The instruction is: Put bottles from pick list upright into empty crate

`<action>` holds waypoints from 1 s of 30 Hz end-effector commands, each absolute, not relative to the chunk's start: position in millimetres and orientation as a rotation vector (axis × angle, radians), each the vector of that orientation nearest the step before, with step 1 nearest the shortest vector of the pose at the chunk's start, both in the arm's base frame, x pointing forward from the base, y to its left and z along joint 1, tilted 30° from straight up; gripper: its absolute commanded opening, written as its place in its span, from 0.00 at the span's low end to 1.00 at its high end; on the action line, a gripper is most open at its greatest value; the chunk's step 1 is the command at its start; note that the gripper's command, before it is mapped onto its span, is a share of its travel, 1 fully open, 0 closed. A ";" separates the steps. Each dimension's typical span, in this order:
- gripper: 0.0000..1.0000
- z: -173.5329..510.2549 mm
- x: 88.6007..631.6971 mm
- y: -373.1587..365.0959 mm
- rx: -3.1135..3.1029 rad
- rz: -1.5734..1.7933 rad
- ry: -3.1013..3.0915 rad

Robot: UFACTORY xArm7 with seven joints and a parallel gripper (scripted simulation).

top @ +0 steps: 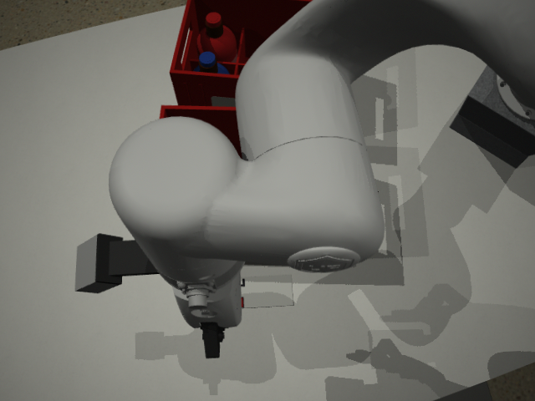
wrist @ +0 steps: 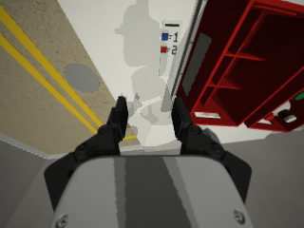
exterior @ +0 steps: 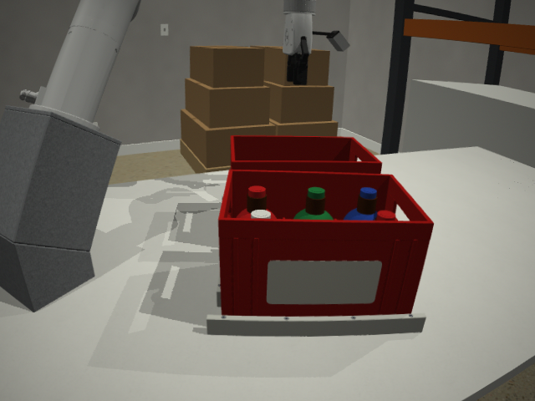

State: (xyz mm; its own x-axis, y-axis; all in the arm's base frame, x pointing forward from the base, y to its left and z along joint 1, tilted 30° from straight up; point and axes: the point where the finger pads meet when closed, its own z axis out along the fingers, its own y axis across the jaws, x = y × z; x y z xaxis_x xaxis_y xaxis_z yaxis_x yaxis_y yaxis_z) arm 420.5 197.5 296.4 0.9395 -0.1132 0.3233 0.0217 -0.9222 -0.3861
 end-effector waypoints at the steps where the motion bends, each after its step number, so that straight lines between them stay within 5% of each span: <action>1: 0.65 296.3 438.7 192.9 -2.701 -0.486 0.065; 30: 0.65 281.6 556.1 151.8 -2.702 -0.487 0.066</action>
